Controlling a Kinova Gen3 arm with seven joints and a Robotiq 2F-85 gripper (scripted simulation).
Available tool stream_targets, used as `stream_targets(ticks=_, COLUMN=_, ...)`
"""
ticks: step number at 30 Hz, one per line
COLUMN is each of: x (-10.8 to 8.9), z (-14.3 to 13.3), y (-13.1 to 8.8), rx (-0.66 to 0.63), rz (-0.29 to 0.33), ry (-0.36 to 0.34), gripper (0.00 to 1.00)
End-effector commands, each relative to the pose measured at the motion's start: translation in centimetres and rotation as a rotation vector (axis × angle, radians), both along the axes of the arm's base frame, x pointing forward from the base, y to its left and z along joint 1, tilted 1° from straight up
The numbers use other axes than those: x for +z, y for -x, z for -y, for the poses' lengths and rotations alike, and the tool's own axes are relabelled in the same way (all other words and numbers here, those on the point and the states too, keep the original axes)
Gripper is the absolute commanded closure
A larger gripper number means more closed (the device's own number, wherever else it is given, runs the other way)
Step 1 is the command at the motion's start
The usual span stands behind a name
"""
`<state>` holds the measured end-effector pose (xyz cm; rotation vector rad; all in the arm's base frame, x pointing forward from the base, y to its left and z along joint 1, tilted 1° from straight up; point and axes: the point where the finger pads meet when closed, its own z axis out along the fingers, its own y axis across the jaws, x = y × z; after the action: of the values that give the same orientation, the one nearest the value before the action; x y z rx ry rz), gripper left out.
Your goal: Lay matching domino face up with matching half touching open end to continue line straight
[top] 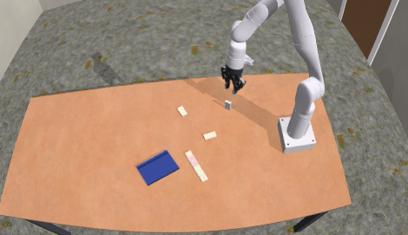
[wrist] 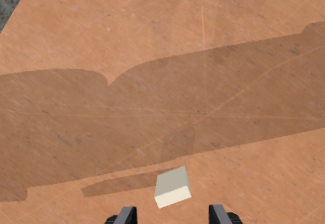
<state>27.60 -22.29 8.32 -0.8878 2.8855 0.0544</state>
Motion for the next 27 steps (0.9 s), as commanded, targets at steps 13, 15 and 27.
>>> stream_targets(ticks=13, x=-0.21, z=-0.18, y=0.05, rx=-0.079, rz=-0.013, ry=-0.012, gripper=0.51)
stream_targets(ticks=15, x=-0.30, z=-0.25, y=0.08, rx=-0.106, rz=-0.018, ry=-0.017, gripper=0.51)
stream_targets(ticks=27, x=-0.90, z=-0.75, y=0.26, rx=-0.314, rz=-0.056, ry=-0.045, gripper=0.51)
